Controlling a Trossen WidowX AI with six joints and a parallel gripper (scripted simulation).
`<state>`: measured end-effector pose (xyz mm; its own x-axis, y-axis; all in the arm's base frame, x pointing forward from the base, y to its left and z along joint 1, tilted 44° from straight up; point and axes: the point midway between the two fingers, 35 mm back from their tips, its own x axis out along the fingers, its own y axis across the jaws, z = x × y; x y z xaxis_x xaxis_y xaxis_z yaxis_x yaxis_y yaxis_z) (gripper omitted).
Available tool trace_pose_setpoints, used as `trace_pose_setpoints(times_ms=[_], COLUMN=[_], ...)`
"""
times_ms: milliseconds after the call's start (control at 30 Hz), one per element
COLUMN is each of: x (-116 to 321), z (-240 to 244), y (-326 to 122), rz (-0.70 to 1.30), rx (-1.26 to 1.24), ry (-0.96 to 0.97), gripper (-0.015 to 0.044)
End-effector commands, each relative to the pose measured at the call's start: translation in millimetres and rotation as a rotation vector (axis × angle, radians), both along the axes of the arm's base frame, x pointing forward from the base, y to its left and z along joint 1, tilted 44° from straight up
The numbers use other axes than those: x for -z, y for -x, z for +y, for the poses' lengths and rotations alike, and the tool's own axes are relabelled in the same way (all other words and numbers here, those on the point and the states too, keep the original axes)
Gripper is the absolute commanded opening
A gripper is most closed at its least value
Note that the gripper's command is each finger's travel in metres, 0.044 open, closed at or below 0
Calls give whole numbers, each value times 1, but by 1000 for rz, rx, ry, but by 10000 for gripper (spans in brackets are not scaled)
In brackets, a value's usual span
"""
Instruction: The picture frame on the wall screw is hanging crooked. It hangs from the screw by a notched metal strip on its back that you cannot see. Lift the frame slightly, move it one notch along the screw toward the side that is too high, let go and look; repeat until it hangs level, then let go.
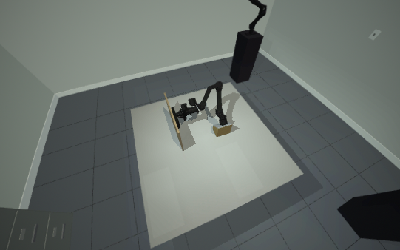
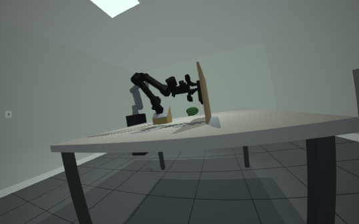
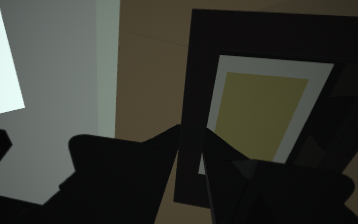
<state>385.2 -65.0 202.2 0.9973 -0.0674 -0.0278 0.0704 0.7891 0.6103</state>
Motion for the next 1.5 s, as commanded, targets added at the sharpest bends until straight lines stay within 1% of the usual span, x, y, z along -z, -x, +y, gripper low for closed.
trace_pose_setpoints(times_ms=[0, 1267, 1467], x=[-2, 2, 2], z=[1, -5, -5], y=[0, 1, 1], rz=[-11, -7, -12], rx=[-11, -3, -1], ry=[-1, -4, -82], gripper=[0, 0, 0])
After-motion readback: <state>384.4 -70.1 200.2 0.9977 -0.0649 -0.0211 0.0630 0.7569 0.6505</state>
